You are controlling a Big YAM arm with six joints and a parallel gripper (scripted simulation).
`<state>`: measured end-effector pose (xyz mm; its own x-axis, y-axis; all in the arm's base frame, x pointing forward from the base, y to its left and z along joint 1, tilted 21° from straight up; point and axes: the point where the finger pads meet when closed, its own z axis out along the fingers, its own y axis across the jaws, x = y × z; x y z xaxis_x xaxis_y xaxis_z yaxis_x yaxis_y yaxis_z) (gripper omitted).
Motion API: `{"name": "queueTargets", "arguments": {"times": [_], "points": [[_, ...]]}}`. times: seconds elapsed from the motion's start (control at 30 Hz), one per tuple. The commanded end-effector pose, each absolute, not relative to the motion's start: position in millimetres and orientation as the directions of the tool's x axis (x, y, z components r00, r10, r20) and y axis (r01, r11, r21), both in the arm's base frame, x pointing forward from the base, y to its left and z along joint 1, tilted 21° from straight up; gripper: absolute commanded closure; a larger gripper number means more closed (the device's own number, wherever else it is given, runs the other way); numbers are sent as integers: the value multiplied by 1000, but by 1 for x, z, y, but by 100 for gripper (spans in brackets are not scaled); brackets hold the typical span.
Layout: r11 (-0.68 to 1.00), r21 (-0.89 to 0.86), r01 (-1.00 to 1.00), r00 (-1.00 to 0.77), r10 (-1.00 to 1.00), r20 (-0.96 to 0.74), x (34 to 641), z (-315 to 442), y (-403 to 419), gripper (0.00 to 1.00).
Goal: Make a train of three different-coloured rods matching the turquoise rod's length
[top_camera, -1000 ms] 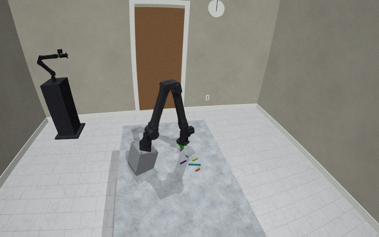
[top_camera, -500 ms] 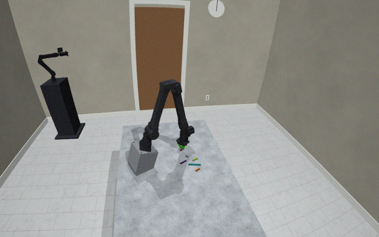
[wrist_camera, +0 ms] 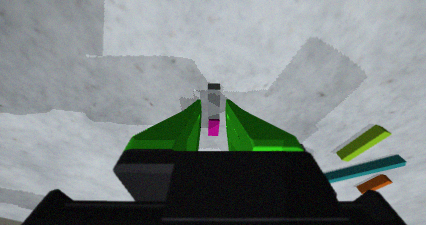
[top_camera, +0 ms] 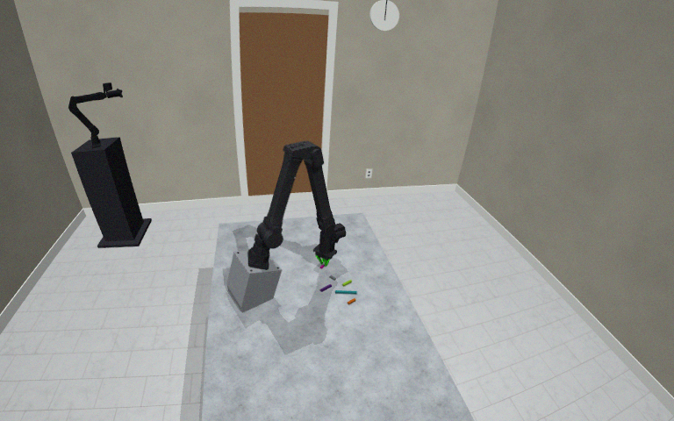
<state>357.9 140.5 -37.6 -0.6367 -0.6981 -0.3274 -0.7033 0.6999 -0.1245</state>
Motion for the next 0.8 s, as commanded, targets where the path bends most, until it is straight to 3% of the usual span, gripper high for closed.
{"name": "queueTargets", "arguments": {"times": [0.0, 0.77], "points": [[700, -137, -701, -625, -695, -355, 365, -22, 147, 77], [702, -151, -696, -617, -692, -375, 348, 69, 131, 77]]}}
